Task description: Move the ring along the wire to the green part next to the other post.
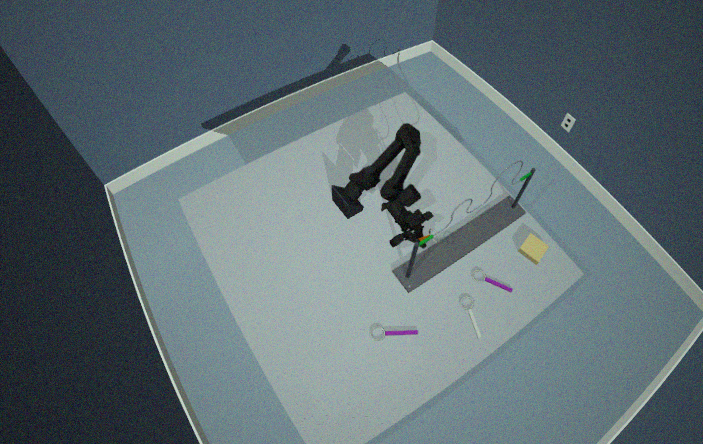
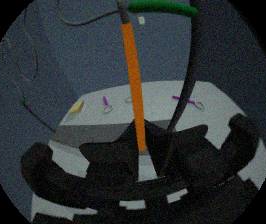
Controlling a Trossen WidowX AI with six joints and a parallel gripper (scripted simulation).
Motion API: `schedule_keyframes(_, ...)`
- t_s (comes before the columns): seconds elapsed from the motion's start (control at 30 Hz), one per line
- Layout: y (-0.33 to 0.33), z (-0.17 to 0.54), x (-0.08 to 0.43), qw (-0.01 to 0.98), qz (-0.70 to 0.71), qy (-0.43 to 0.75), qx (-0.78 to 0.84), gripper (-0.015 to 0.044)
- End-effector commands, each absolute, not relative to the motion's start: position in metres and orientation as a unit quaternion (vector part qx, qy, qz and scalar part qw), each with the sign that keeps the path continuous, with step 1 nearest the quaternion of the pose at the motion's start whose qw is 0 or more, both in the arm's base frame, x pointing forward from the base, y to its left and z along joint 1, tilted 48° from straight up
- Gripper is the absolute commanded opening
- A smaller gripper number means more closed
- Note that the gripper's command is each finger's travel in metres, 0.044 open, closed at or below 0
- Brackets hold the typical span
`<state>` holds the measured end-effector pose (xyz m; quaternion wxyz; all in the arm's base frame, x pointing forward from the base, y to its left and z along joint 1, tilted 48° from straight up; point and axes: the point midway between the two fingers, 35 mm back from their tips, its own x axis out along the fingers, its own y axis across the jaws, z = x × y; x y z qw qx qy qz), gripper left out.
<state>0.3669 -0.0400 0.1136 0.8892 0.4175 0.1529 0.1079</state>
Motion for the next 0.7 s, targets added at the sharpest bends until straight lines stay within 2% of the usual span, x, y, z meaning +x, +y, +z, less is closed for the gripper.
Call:
schedule_keyframes(0.0,-0.044,0.11,0.366,0.891,0.107,0.152,0.415,-0.015)
schedule_keyframes(0.67,-0.056,0.096,0.366,0.891,0.106,0.152,0.415,-0.015)
